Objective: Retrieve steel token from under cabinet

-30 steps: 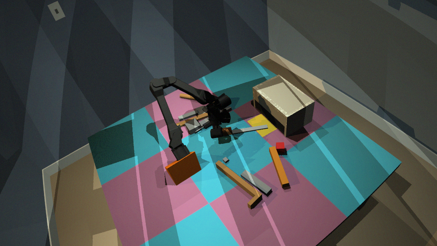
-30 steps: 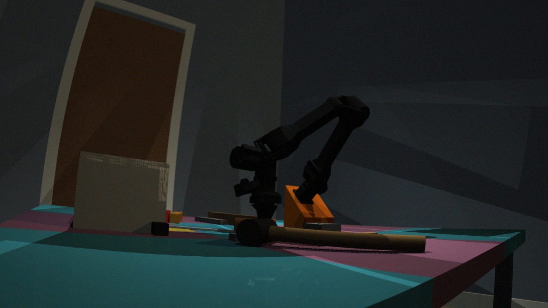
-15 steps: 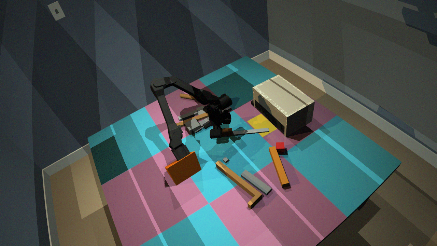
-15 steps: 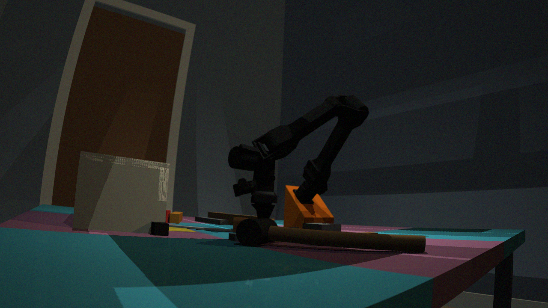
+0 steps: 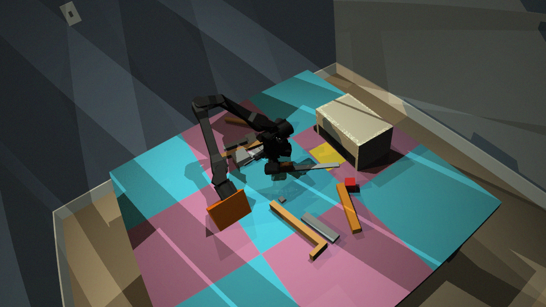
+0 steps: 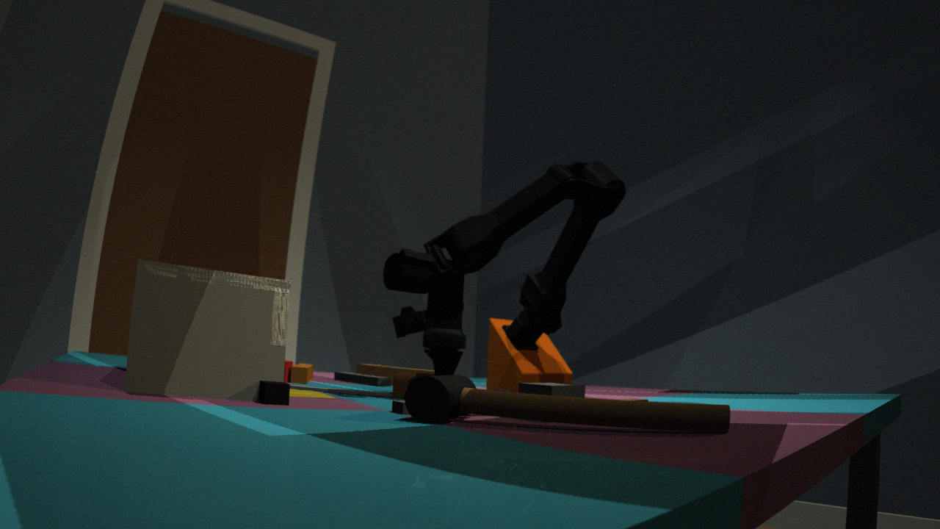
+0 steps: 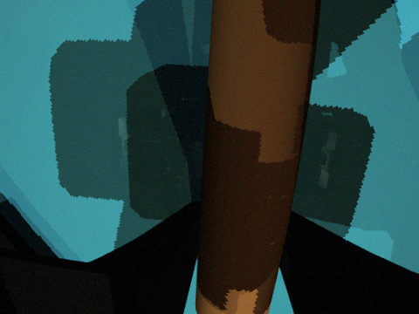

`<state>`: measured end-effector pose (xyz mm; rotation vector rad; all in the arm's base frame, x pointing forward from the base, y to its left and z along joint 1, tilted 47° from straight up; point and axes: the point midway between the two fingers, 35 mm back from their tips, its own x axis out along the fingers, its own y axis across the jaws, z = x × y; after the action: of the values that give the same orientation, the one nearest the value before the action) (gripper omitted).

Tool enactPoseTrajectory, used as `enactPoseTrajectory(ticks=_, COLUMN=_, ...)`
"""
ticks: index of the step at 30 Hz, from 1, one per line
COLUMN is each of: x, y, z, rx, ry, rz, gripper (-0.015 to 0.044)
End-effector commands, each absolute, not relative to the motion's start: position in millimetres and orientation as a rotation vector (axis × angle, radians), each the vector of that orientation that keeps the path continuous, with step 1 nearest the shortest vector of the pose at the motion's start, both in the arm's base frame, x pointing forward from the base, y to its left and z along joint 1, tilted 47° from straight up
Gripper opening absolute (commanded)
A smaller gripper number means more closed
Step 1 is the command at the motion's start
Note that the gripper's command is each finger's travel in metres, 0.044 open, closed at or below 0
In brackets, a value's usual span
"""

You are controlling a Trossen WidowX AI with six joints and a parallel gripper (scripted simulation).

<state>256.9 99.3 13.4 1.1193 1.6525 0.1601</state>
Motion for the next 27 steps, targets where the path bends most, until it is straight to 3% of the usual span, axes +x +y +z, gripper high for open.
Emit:
enactPoseTrajectory(ticks=1, x=258, y=95, z=10, rx=1.124, ry=1.651, rz=0.154, gripper=0.0000)
enactPoseTrajectory(ticks=27, x=262, y=75, z=-11, rx=1.125, ry=1.652, rz=0.150, gripper=0.0000)
